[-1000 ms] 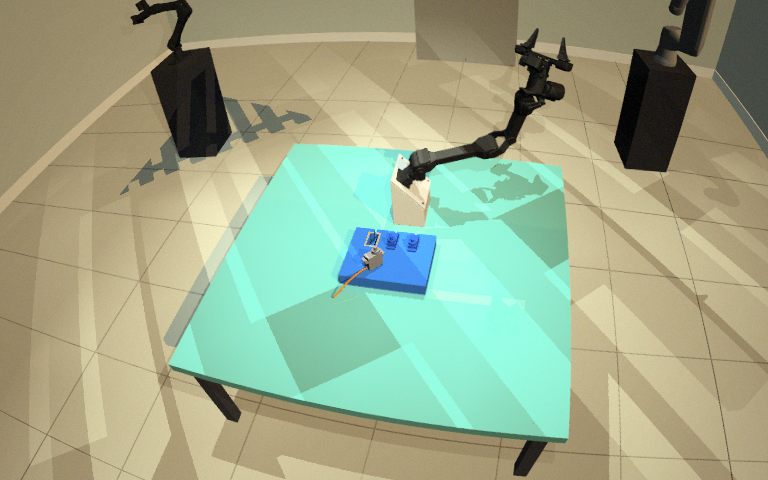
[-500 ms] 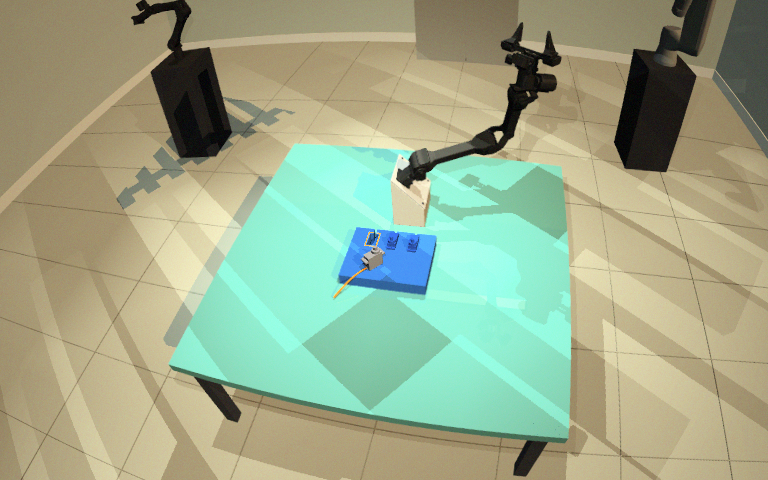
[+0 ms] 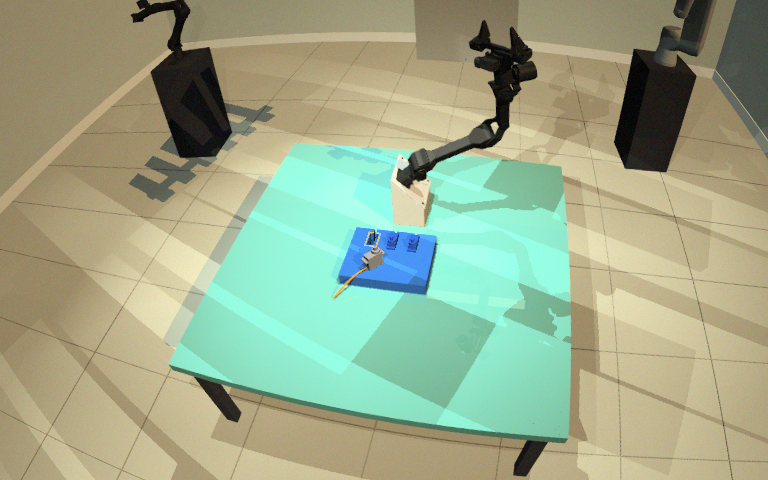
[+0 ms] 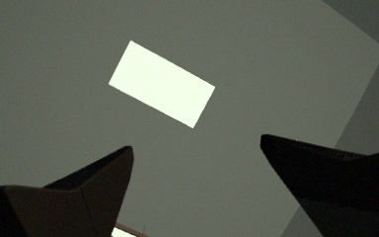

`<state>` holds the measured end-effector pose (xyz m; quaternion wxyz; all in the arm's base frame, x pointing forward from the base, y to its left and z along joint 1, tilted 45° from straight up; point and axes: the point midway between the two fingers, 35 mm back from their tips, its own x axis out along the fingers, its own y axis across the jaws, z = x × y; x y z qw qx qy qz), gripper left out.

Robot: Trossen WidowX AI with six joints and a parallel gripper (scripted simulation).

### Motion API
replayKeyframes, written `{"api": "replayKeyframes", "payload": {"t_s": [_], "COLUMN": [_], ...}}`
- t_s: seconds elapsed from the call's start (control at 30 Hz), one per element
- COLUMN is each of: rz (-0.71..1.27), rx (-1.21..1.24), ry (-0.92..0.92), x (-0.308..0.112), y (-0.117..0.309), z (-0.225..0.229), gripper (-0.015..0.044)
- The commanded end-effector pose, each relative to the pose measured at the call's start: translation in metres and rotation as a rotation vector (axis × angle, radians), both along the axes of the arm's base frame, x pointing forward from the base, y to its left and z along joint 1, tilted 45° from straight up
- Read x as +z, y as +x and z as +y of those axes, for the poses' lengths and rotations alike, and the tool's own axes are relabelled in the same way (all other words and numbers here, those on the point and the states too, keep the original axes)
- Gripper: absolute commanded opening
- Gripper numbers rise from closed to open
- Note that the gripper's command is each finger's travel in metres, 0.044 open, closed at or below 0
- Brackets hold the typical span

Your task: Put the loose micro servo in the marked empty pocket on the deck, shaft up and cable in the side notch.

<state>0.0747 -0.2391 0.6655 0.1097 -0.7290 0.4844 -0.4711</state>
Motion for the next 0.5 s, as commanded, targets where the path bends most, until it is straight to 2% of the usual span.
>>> {"api": "replayKeyframes", "payload": {"t_s": [0.0, 0.47], "rz": [0.043, 0.273], "rx": [0.035, 0.224], "ry": [0.05, 0.299], "x": [-0.015, -0.104], "y": [0.019, 0.113], "z": [-0.017, -0.081], "gripper": [0.044, 0.044]}}
